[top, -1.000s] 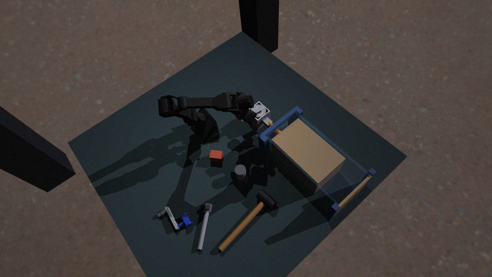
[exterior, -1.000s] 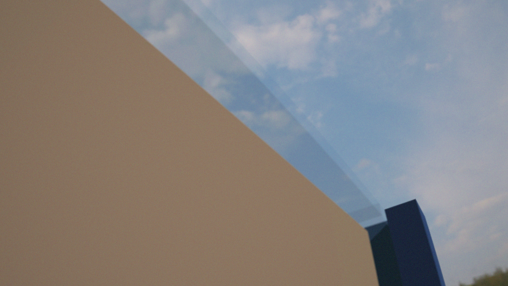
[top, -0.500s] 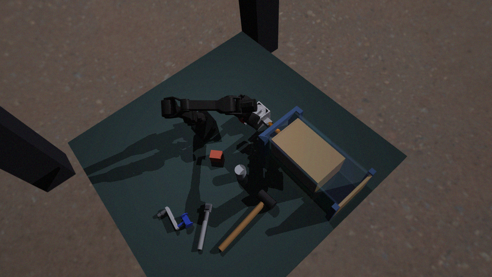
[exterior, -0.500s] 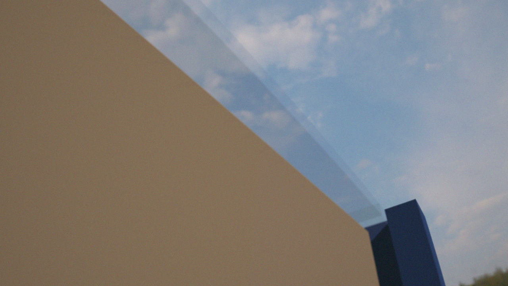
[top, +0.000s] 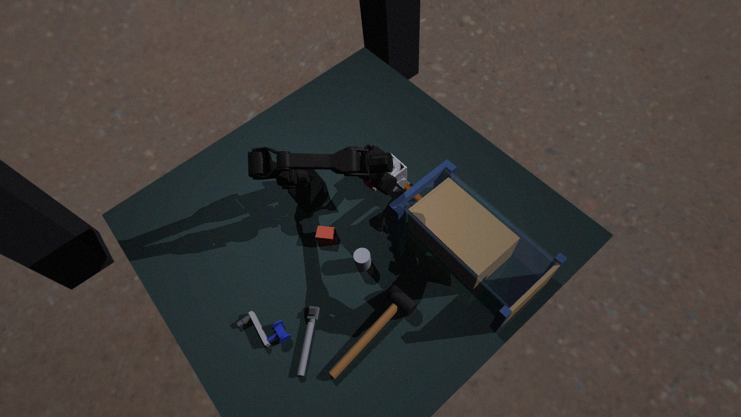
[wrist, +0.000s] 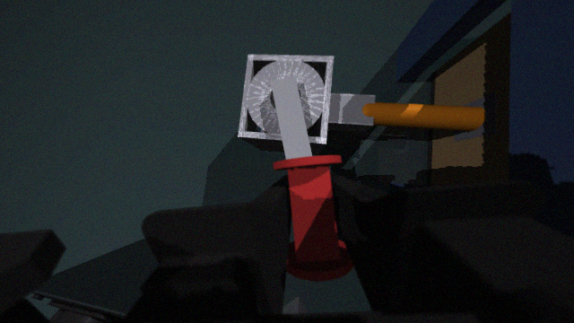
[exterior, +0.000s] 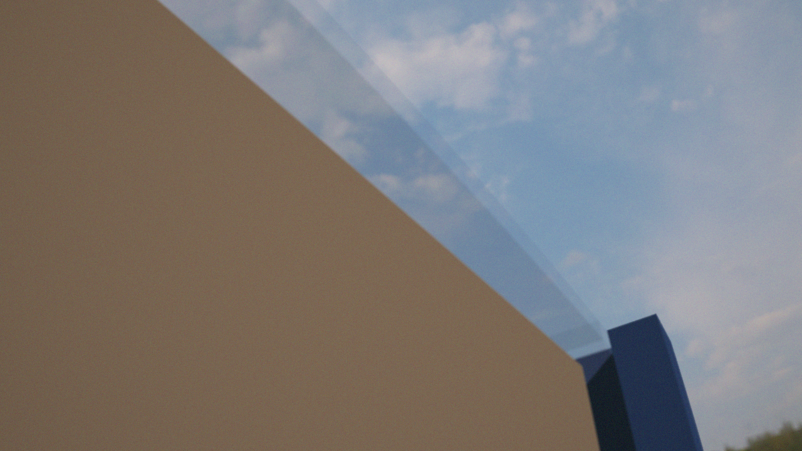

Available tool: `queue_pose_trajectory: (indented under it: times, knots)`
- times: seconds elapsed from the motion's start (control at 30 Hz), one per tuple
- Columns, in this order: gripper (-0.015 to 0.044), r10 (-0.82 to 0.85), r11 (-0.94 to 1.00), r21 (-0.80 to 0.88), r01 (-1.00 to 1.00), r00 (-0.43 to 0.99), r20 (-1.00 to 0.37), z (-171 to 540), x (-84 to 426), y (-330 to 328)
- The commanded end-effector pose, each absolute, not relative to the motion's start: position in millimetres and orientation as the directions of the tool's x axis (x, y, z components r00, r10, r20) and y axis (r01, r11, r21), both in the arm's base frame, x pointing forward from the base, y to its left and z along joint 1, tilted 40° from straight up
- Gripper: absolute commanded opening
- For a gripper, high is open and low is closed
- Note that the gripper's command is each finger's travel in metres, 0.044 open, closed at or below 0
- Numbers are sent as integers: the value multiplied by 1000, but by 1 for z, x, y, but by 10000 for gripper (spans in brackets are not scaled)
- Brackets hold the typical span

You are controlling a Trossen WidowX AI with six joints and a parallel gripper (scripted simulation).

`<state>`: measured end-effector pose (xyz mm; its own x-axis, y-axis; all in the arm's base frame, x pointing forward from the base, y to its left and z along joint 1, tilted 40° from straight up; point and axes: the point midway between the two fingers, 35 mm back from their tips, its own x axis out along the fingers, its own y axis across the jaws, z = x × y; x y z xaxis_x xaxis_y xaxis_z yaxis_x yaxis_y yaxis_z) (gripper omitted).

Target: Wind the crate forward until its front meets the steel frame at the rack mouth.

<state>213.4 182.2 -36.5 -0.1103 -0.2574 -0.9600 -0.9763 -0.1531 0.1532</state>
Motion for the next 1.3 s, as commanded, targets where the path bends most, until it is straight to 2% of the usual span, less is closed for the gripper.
queue_pose_trajectory:
  times: [0.0,1.27]
  knots:
    - [0,-252,-154,119,-981,-77,-965,-40,228,186]
    - [0,-250,-154,115,-981,-74,-965,-60,264,212]
